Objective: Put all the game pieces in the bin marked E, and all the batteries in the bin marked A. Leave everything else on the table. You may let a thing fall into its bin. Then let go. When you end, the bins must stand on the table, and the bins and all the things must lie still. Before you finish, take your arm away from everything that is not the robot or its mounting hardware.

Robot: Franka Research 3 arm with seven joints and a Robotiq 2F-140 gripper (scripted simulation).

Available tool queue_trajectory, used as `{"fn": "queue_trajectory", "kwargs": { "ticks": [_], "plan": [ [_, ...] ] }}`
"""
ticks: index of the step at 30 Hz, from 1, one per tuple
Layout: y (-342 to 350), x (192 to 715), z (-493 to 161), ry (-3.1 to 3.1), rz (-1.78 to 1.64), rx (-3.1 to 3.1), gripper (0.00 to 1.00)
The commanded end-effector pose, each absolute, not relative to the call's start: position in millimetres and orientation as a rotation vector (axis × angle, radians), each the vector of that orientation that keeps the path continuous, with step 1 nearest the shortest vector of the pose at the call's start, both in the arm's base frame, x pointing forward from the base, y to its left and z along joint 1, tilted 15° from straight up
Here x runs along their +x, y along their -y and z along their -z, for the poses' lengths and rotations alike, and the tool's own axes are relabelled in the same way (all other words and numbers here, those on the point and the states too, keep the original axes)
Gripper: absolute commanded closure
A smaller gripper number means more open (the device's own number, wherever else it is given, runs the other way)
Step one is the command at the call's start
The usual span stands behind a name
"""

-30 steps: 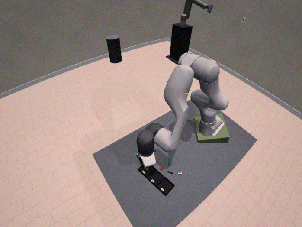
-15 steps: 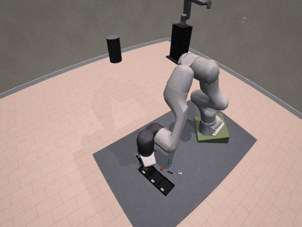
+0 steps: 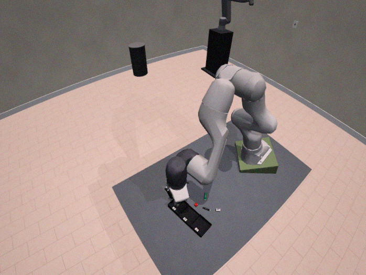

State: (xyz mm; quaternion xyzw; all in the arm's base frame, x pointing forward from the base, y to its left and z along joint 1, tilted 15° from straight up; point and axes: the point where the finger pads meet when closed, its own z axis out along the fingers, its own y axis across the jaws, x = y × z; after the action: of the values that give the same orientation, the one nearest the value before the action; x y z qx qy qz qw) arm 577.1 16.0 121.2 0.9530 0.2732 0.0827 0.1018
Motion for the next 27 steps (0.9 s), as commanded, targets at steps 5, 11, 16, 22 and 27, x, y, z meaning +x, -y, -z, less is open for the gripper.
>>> {"fn": "queue_trajectory", "kwargs": {
  "ticks": [5, 11, 16, 22, 27],
  "plan": [
    [-15.2, 577.5, -120.6, -0.812, -0.244, 2.814, 0.95],
    [-15.2, 577.5, -120.6, -0.812, -0.244, 2.814, 0.95],
    [-15.2, 577.5, -120.6, -0.812, -0.244, 2.814, 0.95],
    [-15.4, 577.2, -121.9, -0.812, -0.244, 2.814, 0.95],
    [-16.4, 575.8, -128.3, -0.812, -0.244, 2.814, 0.95]
  ]
}}
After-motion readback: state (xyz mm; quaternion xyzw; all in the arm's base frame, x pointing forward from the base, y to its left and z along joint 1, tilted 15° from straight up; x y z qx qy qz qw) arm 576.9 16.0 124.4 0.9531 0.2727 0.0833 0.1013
